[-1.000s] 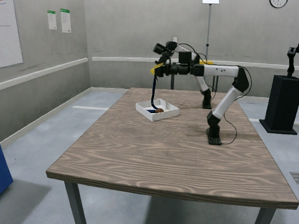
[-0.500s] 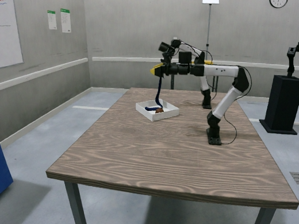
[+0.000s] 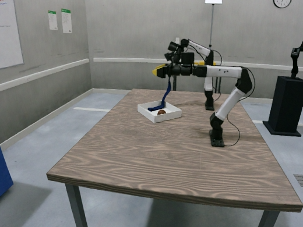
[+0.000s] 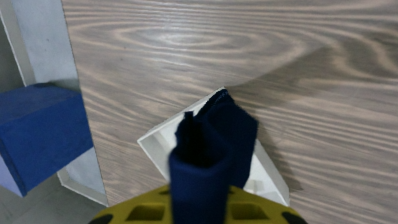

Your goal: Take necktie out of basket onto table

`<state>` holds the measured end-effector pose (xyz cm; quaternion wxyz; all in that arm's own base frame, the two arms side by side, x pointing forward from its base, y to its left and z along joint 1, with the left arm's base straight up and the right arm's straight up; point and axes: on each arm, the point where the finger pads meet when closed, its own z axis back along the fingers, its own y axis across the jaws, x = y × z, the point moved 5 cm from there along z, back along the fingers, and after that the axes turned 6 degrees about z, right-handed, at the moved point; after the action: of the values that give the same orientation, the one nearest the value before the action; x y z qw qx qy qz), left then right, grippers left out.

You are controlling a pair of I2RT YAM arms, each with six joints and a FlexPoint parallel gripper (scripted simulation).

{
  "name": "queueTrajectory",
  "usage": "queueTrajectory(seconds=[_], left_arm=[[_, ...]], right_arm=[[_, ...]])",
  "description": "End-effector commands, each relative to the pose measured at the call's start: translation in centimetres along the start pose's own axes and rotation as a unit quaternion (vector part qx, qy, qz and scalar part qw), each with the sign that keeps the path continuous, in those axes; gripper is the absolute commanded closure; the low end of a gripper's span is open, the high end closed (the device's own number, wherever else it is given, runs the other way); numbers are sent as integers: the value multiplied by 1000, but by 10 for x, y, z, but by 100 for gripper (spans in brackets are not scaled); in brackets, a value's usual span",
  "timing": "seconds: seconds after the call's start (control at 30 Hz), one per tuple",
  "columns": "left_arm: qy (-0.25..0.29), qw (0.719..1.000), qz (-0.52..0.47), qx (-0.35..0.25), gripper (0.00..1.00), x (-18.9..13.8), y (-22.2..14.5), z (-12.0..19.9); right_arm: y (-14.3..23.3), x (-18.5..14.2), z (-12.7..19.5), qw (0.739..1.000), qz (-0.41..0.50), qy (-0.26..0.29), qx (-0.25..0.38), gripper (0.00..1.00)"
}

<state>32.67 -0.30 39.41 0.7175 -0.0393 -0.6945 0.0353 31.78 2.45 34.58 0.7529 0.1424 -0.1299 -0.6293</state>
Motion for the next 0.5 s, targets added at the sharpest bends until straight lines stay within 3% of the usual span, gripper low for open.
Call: queueTrajectory(seconds=[0.0, 0.47], left_arm=[[0, 1000, 0, 0, 0, 0, 0, 0], [0, 1000, 0, 0, 0, 0, 0, 0]], right_arm=[[0, 13, 14, 987, 27, 14, -158, 93], [-52, 76, 33, 988, 25, 6, -153, 93]])
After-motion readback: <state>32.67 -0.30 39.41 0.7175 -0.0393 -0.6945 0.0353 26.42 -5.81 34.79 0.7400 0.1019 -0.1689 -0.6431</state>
